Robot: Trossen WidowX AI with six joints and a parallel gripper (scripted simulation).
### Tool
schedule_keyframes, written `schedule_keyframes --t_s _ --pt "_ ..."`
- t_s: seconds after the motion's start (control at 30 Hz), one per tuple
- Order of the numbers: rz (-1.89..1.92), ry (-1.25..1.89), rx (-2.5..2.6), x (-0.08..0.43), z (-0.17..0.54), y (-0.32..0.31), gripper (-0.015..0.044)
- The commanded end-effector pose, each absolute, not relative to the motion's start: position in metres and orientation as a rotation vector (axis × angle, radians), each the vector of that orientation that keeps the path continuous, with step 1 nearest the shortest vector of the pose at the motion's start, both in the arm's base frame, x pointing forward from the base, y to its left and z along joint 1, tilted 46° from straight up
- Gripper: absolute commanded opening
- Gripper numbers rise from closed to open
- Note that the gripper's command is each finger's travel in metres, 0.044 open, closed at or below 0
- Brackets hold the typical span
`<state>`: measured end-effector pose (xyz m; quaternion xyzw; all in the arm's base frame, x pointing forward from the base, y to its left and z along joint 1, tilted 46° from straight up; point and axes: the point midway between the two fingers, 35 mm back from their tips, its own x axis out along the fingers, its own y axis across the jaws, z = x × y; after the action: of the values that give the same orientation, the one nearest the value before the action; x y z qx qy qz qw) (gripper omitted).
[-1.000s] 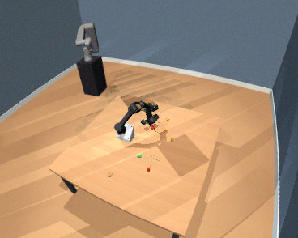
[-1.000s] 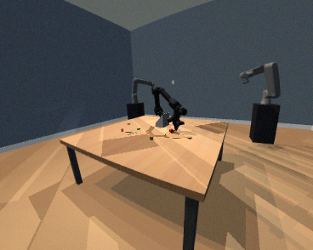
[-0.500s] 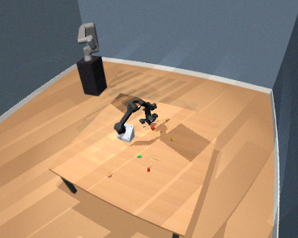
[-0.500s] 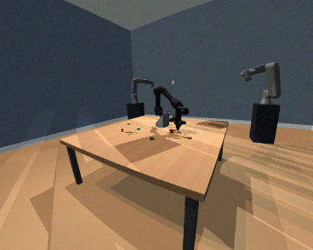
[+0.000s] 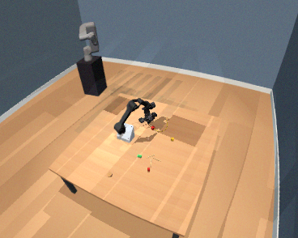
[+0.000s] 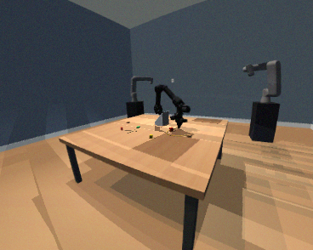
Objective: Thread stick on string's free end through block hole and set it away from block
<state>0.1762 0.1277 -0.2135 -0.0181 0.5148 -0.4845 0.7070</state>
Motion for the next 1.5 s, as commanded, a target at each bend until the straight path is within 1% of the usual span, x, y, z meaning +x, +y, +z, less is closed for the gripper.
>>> schedule_keyframes --t_s 0.0,1.1,1.47 --pt "-1.076 1.149 -0.041 0.171 -0.217 0.129 0.0" --pt "-1.038 1.165 -0.048 0.148 -0.229 0.151 0.0" --pt "-1.096 1.173 -0.091 0.139 -0.244 0.151 0.0"
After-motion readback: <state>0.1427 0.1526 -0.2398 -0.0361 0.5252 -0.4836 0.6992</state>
